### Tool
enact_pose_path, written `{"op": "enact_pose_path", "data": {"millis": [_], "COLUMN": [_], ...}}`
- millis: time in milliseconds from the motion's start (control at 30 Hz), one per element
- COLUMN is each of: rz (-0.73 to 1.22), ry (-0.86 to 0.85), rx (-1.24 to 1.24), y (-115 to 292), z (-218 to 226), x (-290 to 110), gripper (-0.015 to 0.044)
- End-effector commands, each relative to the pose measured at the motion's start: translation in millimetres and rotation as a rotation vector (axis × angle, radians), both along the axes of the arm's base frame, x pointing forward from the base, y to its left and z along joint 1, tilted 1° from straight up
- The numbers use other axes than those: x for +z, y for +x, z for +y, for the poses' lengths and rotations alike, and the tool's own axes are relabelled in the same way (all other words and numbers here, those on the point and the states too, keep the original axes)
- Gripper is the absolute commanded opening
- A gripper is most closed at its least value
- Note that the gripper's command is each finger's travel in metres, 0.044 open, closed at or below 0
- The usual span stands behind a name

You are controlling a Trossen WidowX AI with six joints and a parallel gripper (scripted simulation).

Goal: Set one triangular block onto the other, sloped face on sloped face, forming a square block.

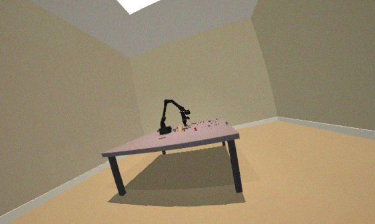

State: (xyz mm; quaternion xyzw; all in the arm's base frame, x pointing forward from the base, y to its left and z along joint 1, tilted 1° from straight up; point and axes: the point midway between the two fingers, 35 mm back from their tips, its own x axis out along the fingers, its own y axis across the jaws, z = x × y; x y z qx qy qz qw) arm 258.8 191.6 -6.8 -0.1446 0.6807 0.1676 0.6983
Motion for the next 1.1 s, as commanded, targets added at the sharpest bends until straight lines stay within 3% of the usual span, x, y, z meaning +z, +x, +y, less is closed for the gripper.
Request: {"op": "enact_pose_path", "data": {"millis": [0, 300, 1067], "rz": [-0.003, -0.005, -0.033], "ry": [0.001, -0.003, -0.015], "rx": [0.007, 0.091, 0.763], "y": [1.0, 0.0, 0.4], "z": [0.6, 0.0, -0.3], "x": [1.9, 0.1, 0.1], "gripper": [0.0, 0.0, 0.0]}}
